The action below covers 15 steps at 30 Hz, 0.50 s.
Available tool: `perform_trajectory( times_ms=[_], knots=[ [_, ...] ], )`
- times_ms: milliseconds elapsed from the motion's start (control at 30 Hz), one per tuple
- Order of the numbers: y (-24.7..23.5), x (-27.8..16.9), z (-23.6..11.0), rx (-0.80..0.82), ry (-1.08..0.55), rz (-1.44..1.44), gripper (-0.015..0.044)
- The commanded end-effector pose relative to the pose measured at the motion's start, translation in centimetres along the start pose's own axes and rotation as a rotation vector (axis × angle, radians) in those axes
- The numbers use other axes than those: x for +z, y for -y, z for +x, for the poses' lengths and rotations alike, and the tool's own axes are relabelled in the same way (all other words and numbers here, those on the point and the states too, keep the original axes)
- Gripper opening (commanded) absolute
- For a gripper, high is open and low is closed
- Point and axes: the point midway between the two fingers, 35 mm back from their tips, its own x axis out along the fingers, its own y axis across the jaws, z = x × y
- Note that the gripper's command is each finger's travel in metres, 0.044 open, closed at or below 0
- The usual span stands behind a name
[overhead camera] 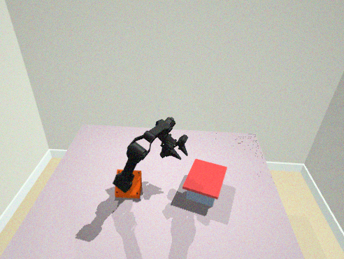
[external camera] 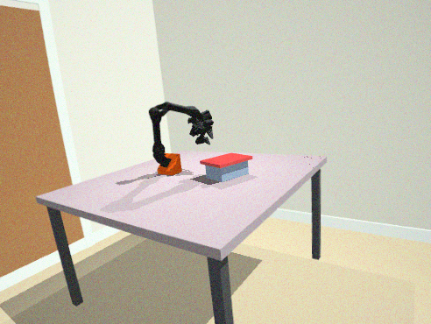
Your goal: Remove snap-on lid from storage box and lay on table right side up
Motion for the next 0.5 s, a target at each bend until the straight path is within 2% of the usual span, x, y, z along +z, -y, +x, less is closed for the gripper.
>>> perform_trajectory(
  times_ms=[0,200,367,467],
  knots=[
    [-0.1,0.0,0.0,0.028,0.013,0.022,0.0235],
    [0.0,0.0,0.1,0.028,0.013,0.022,0.0235],
    [3.6,-0.1,3.3,0.028,0.013,0.021,0.0235],
    [4.2,0.0,3.8,0.029,0.014,0.021,0.0235]
  ],
)
